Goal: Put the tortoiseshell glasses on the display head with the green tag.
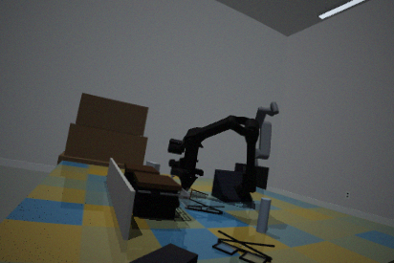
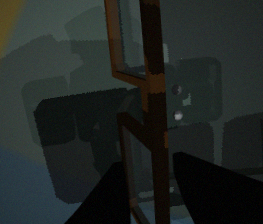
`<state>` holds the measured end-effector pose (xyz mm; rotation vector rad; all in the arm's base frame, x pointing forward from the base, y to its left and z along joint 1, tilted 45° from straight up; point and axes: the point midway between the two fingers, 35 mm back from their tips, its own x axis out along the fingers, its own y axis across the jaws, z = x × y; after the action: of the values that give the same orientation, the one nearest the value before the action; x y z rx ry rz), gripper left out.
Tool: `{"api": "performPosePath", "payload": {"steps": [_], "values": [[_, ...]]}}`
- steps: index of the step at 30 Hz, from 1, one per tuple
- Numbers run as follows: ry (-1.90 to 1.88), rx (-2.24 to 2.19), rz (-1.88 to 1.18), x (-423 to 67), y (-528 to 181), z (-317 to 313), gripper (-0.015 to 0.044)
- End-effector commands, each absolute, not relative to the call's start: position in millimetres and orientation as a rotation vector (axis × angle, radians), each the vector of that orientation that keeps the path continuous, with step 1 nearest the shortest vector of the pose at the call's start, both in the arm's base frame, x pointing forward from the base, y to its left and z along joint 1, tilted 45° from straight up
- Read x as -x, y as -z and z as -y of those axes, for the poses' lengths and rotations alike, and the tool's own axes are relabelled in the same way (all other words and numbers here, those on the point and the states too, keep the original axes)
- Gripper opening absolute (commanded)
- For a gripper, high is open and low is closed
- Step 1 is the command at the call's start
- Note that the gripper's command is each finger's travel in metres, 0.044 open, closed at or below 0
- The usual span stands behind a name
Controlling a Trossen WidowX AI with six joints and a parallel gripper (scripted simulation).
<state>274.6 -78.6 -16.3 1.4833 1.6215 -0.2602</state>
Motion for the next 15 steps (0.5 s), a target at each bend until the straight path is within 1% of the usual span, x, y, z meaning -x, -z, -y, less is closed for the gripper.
{"api": "performPosePath", "payload": {"steps": [1,15], "values": [[0.258,-1.481,-1.624,-272.5,15.9,79.5,0.0107],[0.259,-1.487,-1.629,-262.9,14.5,85.4,0.0107]]}}
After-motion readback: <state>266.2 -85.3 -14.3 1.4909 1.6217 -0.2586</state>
